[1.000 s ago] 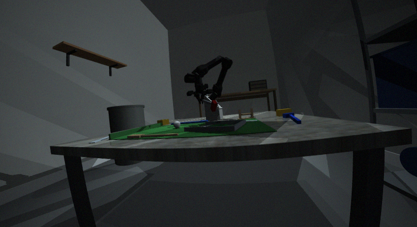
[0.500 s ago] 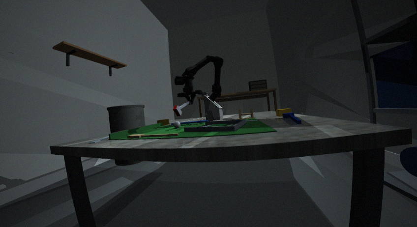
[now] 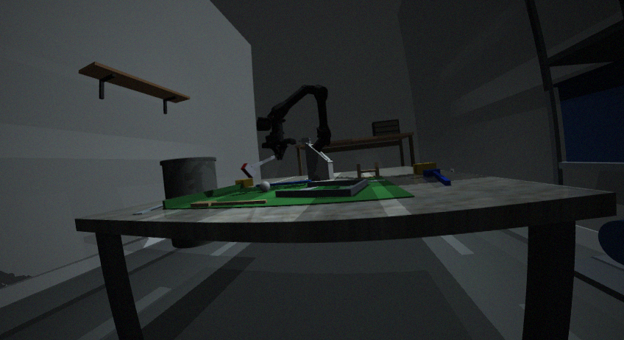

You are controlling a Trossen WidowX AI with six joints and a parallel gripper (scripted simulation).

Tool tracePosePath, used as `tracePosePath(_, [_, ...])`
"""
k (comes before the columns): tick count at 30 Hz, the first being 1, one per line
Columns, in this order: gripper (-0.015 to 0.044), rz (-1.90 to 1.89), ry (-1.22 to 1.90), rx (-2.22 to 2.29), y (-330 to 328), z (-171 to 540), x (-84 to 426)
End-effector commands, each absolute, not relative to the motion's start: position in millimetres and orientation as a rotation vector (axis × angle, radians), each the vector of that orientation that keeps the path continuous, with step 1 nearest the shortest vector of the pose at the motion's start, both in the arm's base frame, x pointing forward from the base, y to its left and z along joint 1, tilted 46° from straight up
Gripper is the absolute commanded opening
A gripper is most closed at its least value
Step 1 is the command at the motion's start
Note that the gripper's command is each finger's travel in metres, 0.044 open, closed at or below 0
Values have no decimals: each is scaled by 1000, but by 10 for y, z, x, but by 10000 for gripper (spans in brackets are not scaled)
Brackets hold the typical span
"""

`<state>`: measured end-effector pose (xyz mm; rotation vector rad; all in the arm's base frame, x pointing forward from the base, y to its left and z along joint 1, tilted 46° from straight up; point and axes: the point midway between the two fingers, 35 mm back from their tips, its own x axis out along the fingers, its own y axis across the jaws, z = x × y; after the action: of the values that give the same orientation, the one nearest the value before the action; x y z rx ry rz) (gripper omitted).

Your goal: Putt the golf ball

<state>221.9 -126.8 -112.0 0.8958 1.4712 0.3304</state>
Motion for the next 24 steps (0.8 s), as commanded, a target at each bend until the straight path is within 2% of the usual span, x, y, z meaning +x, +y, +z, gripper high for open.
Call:
tracePosePath(1, [0, 330, 1470, 911, -1127, -1243, 2232])
tracePosePath(24, [0, 332, 1469, 913, -864, -1499, 2275])
